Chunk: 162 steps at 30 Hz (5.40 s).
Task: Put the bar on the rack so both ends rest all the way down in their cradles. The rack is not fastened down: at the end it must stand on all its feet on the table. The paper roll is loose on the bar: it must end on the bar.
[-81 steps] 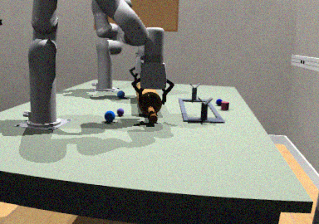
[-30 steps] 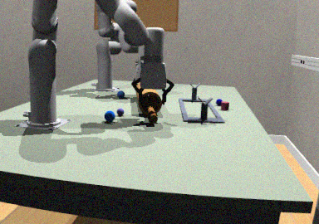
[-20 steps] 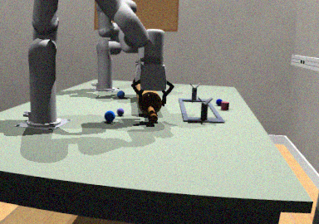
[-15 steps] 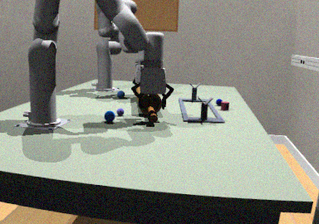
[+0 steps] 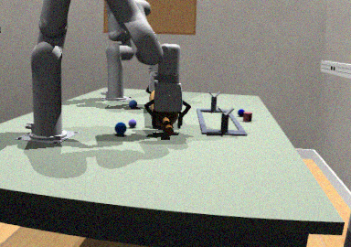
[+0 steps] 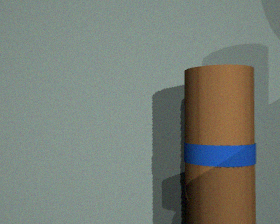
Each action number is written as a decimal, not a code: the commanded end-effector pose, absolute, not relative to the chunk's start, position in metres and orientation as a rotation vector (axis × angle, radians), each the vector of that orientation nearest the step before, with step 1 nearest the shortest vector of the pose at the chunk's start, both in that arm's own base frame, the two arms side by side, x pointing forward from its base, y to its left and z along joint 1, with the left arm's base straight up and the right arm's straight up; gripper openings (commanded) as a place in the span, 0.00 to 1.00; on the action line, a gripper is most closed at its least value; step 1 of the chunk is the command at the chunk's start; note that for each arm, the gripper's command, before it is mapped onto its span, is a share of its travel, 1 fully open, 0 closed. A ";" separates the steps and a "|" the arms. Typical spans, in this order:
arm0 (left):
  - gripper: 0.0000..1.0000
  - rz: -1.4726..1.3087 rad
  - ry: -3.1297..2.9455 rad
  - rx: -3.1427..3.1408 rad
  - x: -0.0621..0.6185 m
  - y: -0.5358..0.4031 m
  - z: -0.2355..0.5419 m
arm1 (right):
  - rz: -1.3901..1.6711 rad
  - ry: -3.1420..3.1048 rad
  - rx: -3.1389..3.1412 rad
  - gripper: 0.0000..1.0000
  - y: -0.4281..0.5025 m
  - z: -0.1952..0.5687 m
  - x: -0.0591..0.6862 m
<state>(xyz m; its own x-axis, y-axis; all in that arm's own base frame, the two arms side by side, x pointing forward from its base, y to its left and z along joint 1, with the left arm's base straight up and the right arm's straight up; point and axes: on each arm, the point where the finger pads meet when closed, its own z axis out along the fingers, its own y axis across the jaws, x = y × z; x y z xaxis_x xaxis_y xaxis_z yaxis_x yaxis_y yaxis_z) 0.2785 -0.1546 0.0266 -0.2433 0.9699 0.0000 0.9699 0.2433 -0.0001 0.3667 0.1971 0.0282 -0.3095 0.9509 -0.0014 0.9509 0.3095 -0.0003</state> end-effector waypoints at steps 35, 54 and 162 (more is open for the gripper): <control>0.12 0.000 -2.478 -1.933 0.279 -0.155 0.030 | 0.003 2.540 1.845 0.12 0.198 0.030 0.368; 0.12 -0.001 -2.478 -1.934 0.279 -0.155 0.065 | 0.003 2.540 1.845 0.12 0.198 0.065 0.368; 0.12 -0.001 -2.461 -1.953 0.315 -0.154 0.146 | 0.003 2.526 1.865 0.12 0.198 0.146 0.395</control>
<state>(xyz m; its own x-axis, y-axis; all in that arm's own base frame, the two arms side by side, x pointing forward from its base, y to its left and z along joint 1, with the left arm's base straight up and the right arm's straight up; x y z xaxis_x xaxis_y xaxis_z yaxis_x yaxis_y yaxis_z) 0.3143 -0.1539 0.1451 -0.2271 0.9739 0.0016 0.9739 0.2271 -0.0006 0.3938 0.1975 0.1446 -0.2938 0.9559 -0.0005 0.9559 0.2938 -0.0004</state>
